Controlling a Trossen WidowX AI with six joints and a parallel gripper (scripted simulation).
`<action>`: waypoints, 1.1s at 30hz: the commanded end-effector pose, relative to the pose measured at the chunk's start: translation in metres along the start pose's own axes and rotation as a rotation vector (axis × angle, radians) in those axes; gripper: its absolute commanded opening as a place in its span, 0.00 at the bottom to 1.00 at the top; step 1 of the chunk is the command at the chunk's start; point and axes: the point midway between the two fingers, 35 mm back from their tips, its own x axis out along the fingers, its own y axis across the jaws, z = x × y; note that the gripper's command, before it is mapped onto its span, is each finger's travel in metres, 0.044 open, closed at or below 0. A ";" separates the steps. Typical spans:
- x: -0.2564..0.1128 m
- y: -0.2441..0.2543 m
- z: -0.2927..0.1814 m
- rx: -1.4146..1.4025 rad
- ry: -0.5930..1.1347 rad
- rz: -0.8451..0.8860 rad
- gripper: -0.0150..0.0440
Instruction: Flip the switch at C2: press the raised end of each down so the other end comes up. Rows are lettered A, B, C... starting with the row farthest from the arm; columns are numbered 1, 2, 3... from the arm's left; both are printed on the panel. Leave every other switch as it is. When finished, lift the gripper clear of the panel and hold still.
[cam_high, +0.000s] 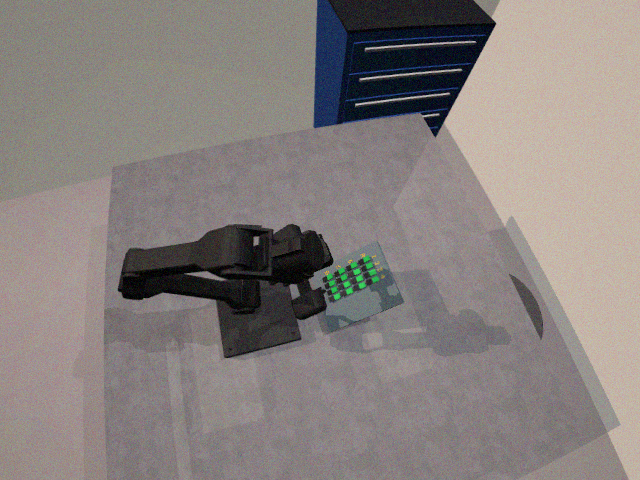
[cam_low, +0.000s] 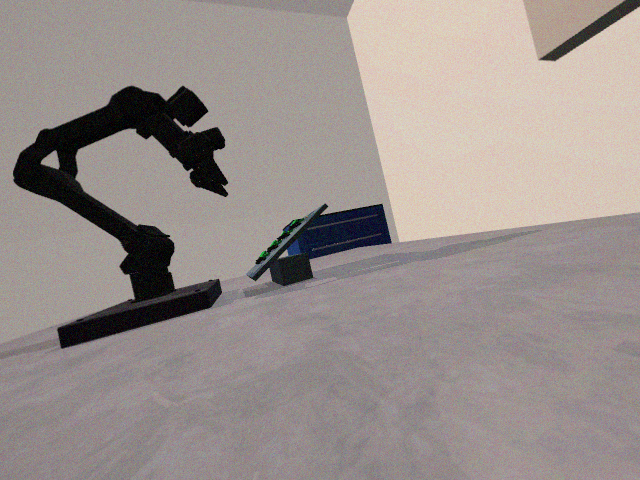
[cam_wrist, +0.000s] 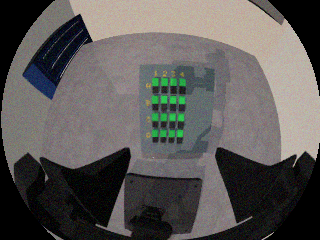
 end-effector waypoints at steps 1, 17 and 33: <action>0.002 0.000 0.000 0.001 0.001 0.000 0.89; 0.112 0.012 -0.007 0.021 0.012 0.015 0.25; 0.149 0.013 -0.007 0.021 0.031 0.015 0.25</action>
